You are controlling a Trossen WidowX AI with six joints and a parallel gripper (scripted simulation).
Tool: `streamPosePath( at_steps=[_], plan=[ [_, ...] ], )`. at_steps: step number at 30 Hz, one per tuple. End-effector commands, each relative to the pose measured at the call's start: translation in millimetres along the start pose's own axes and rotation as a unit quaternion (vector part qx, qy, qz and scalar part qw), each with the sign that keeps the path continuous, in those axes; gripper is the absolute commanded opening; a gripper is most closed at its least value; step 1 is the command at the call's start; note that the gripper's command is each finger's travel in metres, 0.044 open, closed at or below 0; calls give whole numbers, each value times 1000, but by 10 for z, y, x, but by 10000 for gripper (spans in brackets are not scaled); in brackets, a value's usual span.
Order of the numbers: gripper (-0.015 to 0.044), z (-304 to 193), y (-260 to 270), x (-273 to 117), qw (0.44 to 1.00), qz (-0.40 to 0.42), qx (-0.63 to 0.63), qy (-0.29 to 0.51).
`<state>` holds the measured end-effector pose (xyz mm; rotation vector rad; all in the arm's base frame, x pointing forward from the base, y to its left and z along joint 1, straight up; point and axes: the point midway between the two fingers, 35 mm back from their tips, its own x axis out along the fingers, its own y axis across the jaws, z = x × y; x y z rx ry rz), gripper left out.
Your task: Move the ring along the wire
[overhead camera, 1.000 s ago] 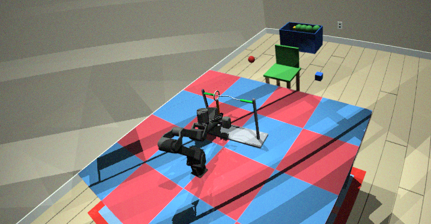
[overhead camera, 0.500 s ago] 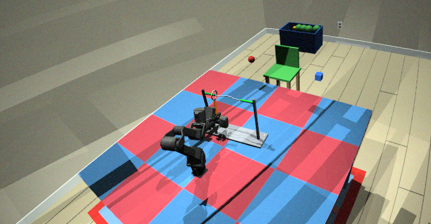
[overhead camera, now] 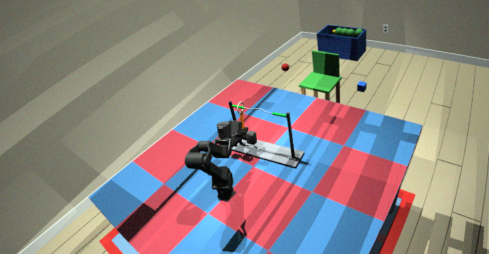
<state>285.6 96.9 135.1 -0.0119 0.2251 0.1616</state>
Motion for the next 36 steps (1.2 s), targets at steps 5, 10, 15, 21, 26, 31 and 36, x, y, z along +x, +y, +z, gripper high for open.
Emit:
streamPosePath(
  at_steps=[5, 10, 15, 21, 26, 31, 36],
  plan=[
    [-150, -82, 16, 26, 1000, -2, 2, -1],
    [-150, -151, 18, 39, 1000, -2, 2, -1],
    [-150, -153, 18, 40, 1000, -2, 2, -1],
    [-150, -153, 18, 40, 1000, -2, 2, -1],
    [-150, -153, 18, 40, 1000, -2, 2, -1],
    [-124, -153, 23, 40, 1000, 0, 0, -1],
    [7, -153, 23, 40, 1000, 0, 0, -1]
  ],
)
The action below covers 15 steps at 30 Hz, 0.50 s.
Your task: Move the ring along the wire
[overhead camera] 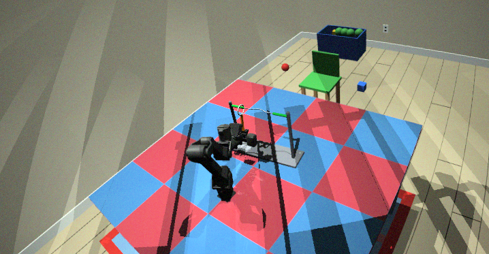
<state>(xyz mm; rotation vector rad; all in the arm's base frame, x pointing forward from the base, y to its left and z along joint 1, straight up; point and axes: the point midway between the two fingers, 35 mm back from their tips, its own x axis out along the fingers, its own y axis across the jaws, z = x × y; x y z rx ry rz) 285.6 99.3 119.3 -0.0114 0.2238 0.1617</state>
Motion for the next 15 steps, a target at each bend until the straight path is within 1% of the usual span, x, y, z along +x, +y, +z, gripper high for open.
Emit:
streamPosePath(
  at_steps=[1, 6, 15],
  plan=[
    [34, 0, 0, 0, 1000, 0, 0, 0],
    [160, 2, 1, -8, 1000, 0, 0, 0],
    [160, 24, 12, -129, 1000, 0, 1, 1]
  ],
)
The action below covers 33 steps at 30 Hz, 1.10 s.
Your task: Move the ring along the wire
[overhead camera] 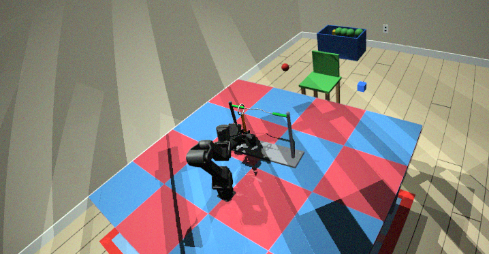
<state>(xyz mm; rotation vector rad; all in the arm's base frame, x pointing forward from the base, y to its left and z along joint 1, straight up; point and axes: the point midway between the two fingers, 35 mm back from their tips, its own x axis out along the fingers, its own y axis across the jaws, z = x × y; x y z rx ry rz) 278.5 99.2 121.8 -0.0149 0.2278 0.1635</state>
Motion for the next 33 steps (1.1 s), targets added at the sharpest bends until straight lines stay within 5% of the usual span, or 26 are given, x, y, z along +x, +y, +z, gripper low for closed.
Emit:
streamPosePath(
  at_steps=[1, 33],
  plan=[
    [160, 17, 3, -71, 1000, -1, 2, -2],
    [160, -7, -12, -431, 1000, -2, 4, -1]
  ],
)
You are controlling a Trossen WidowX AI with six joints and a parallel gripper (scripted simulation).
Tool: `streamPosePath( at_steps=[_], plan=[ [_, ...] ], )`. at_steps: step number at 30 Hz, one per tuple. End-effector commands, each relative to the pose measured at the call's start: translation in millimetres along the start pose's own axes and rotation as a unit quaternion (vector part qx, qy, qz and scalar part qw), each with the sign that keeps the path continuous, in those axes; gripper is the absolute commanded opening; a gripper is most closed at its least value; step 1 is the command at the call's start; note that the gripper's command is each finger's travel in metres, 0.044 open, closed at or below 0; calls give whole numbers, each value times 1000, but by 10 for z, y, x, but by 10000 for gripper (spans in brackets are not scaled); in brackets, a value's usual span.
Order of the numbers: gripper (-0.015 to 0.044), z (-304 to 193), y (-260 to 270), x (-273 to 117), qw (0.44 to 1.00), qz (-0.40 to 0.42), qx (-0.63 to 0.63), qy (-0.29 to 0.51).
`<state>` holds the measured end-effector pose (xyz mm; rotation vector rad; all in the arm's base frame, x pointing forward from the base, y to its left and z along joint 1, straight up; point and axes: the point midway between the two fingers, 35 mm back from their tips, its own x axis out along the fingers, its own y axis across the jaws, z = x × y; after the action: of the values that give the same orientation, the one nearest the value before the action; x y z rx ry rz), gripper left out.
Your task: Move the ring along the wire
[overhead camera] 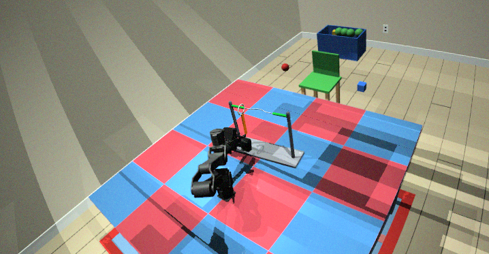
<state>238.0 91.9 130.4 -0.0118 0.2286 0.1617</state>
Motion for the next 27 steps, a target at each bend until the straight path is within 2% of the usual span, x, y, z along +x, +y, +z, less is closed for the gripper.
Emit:
streamPosePath(
  at_steps=[1, 15, 25, 27],
  plan=[
    [160, 3, -6, -11, 1000, -2, 2, -1],
    [160, 3, -6, -11, 1000, -2, 2, -1],
    [423, 7, -4, -444, 1000, 0, 1, 0],
    [440, -3, -24, -508, 1000, 0, 0, 0]
  ],
)
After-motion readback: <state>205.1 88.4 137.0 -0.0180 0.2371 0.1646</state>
